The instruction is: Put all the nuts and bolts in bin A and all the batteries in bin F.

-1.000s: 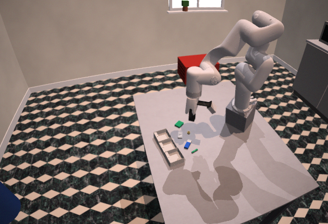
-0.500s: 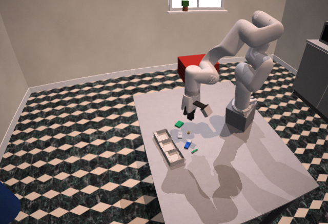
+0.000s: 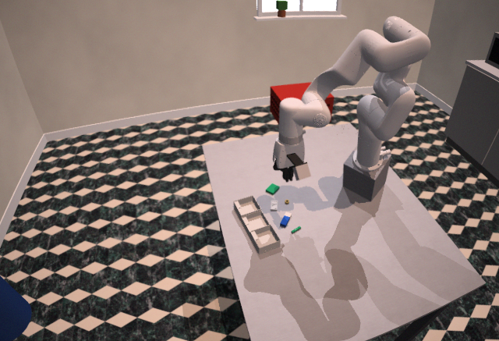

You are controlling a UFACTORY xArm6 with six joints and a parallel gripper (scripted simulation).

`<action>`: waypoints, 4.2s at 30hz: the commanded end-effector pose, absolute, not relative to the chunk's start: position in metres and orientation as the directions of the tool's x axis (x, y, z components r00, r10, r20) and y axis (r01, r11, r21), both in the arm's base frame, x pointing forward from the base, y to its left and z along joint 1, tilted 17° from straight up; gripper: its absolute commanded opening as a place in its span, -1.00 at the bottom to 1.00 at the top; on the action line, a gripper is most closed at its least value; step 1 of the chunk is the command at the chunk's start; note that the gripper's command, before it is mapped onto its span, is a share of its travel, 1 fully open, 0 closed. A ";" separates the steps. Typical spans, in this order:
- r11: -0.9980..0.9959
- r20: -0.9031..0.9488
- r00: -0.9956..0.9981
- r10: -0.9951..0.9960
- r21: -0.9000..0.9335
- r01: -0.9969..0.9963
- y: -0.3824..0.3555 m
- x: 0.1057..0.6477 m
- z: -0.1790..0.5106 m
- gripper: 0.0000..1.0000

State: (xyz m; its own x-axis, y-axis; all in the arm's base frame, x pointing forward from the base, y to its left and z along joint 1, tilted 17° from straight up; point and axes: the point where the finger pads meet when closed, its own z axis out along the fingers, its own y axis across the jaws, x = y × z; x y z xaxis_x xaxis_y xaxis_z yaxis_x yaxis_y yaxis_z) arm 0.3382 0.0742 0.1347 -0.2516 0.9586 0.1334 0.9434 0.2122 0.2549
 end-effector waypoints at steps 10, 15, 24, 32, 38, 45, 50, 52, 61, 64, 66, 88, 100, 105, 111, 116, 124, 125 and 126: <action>-0.208 0.221 0.166 0.961 0.182 0.961 0.065 0.344 0.136 -0.85; -0.341 0.247 0.299 0.922 0.150 0.928 0.062 0.346 0.136 -0.85; -0.572 0.282 0.532 0.798 0.079 0.816 0.056 0.349 0.136 -0.85; -0.740 0.293 0.705 0.646 0.014 0.673 0.051 0.351 0.136 -0.85; -0.841 0.294 0.810 0.507 -0.039 0.540 0.047 0.353 0.136 -0.85; -0.929 0.281 0.905 0.318 -0.100 0.357 0.042 0.355 0.136 -0.85; -0.962 0.268 0.944 0.192 -0.138 0.234 0.038 0.357 0.136 -0.85; -0.972 0.260 0.956 0.137 -0.153 0.180 0.038 0.357 0.136 -0.85; -0.974 0.256 0.959 0.120 -0.156 0.164 0.038 0.357 0.136 -0.85; -0.974 0.256 0.959 0.120 -0.156 0.164 0.038 0.357 0.136 -0.85; -0.957 0.271 0.938 0.217 -0.130 0.258 0.039 0.371 0.126 -0.85; -0.954 0.273 0.934 0.232 -0.125 0.273 0.054 0.507 0.037 -0.85; -0.954 0.273 0.934 0.232 -0.125 0.273 0.055 0.508 0.032 -0.85; -0.954 0.273 0.934 0.232 -0.125 0.273 0.057 0.511 0.019 -0.85; -0.954 0.273 0.934 0.232 -0.125 0.273 0.060 0.515 0.004 -0.85; -0.954 0.273 0.934 0.232 -0.125 0.273 0.062 0.516 -0.004 -0.85; -0.954 0.273 0.934 0.232 -0.125 0.273 0.064 0.519 -0.013 -0.85; -0.954 0.273 0.934 0.232 -0.125 0.273 0.064 0.519 -0.013 -0.85; -0.954 0.273 0.934 0.232 -0.125 0.273 0.064 0.519 -0.013 -0.85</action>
